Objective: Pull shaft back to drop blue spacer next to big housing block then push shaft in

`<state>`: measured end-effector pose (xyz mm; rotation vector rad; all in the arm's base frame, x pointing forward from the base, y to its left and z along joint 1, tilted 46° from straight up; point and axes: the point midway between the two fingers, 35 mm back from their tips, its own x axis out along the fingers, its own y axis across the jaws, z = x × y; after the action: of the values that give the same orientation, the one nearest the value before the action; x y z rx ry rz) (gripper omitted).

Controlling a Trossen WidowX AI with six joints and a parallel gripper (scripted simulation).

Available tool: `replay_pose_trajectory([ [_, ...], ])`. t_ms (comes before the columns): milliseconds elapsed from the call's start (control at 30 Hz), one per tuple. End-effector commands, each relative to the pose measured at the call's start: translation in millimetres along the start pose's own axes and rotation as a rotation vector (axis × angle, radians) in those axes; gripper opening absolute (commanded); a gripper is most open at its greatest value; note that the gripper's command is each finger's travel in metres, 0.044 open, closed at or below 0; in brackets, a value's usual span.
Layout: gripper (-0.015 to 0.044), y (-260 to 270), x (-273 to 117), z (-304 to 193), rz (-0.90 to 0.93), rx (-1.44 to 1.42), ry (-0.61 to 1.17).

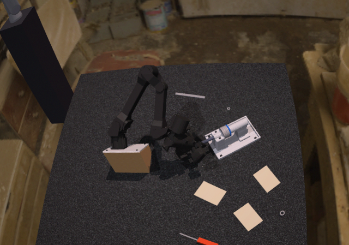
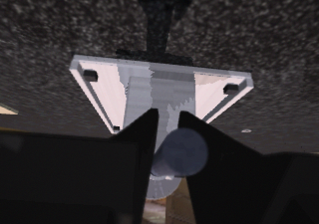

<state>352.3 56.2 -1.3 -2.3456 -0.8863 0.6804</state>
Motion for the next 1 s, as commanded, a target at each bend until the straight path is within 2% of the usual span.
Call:
replay_pose_trajectory([
  [0, 0.0000, -0.4, -0.4, 1.0, -0.003, -0.004, -0.002],
  [967, 0.0000, -0.4, -2.3, 2.9, -0.003, -0.004, -0.002],
])
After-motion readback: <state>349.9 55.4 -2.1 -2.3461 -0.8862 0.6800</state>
